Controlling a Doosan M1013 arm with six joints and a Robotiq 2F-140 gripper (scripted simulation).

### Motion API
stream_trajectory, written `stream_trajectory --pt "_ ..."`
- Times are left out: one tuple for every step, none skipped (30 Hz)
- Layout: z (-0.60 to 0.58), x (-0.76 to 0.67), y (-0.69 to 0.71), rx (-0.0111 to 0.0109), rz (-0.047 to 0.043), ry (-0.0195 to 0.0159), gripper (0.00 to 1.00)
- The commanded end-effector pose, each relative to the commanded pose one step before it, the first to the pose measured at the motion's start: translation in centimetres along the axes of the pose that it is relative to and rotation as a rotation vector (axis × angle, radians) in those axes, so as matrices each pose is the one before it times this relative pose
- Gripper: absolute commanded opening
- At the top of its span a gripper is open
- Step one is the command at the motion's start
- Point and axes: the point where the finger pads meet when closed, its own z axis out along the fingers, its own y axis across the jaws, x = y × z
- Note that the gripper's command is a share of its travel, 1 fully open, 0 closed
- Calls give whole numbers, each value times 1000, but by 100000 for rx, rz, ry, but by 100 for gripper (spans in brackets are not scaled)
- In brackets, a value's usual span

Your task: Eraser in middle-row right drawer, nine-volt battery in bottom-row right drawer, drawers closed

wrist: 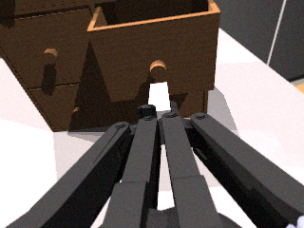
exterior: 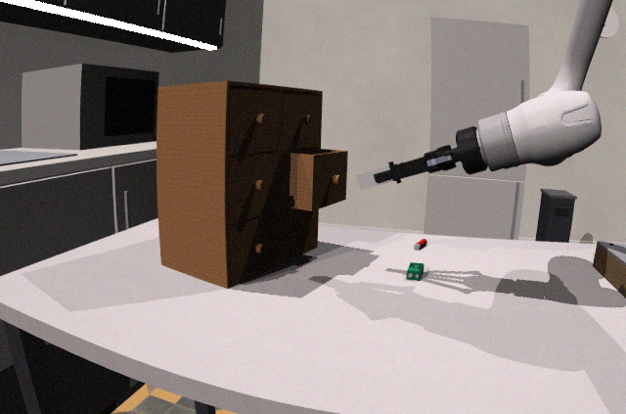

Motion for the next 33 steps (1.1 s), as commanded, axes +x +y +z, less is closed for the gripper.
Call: stream_trajectory --pt "-2 6 1 1 6 7 0" --pt "0 0 0 0 0 0 0" --pt "0 0 0 0 0 0 0" --pt "0 0 0 0 0 0 0" --pt "0 0 0 0 0 0 0" --pt "0 0 0 0 0 0 0" --pt "1 0 0 0 0 0 0" --pt "2 1 0 0 0 0 0" --pt "3 1 0 0 0 0 0" --pt "5 2 0 0 0 0 0" --pt "8 3 0 0 0 0 0" --pt "0 0 0 0 0 0 0" --pt "0 0 0 0 0 0 0" --pt "10 4 0 0 0 0 0" --pt "13 5 0 0 0 0 0" --pt "17 6 0 0 0 0 0" --pt "21 8 0 0 0 0 0" --pt "25 9 0 0 0 0 0" --pt "29 11 0 0 0 0 0" --pt "34 12 0 0 0 0 0" --pt "38 14 0 0 0 0 0" --pt "43 16 0 0 0 0 0" --pt "48 17 0 0 0 0 0" --pt "53 19 0 0 0 0 0" --pt "59 21 0 0 0 0 0" --pt "64 23 0 0 0 0 0" --pt "69 25 0 0 0 0 0" --pt "74 27 0 0 0 0 0" --pt "0 0 0 0 0 0 0" --pt "0 0 0 0 0 0 0" --pt "80 29 0 0 0 0 0" --pt "85 31 0 0 0 0 0" --pt "91 33 0 0 0 0 0"
